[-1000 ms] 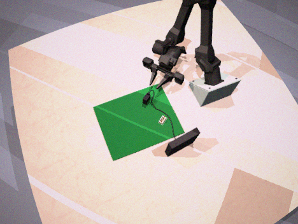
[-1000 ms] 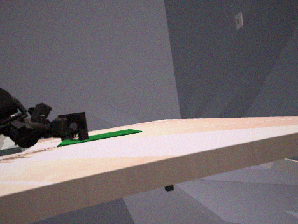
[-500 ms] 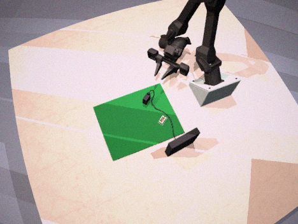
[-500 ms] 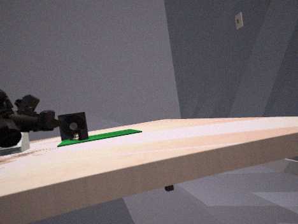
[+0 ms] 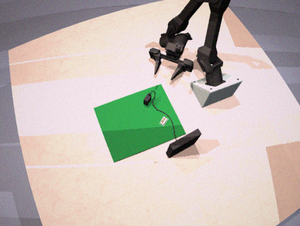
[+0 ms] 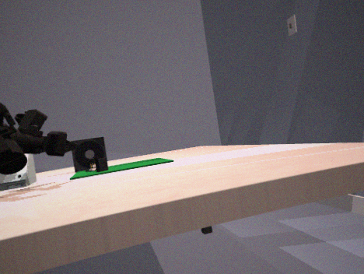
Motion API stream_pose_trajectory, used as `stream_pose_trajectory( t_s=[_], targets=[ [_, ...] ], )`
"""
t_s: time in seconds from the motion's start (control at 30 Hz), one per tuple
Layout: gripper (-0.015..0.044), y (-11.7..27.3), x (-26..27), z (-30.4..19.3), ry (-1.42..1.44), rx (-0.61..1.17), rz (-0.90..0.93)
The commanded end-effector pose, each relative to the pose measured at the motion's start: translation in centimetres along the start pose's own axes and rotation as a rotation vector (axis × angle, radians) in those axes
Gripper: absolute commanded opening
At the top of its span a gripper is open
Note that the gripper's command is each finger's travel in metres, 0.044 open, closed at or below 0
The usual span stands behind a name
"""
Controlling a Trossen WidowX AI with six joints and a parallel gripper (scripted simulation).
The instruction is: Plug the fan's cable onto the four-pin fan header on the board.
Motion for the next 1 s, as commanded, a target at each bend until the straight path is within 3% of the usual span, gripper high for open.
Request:
stream_pose_trajectory(
  t_s=[0.0,0.97],
  targets=[
    [0.044,-0.4,0.6,0.0,-0.065,0.048,0.076],
    [0.044,-1.9,3.7,-0.3,-0.349,0.509,0.386]
  ],
)
Point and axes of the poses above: the point midway between the two fingers, 35 mm back from their tips, its own y axis back along the fingers, its own x axis across the jaws, z = x × y, the point moved 1 cm from there along y, back along the fingers, and after that the axes turned 12 degrees about -y, right-handed, at the moved point
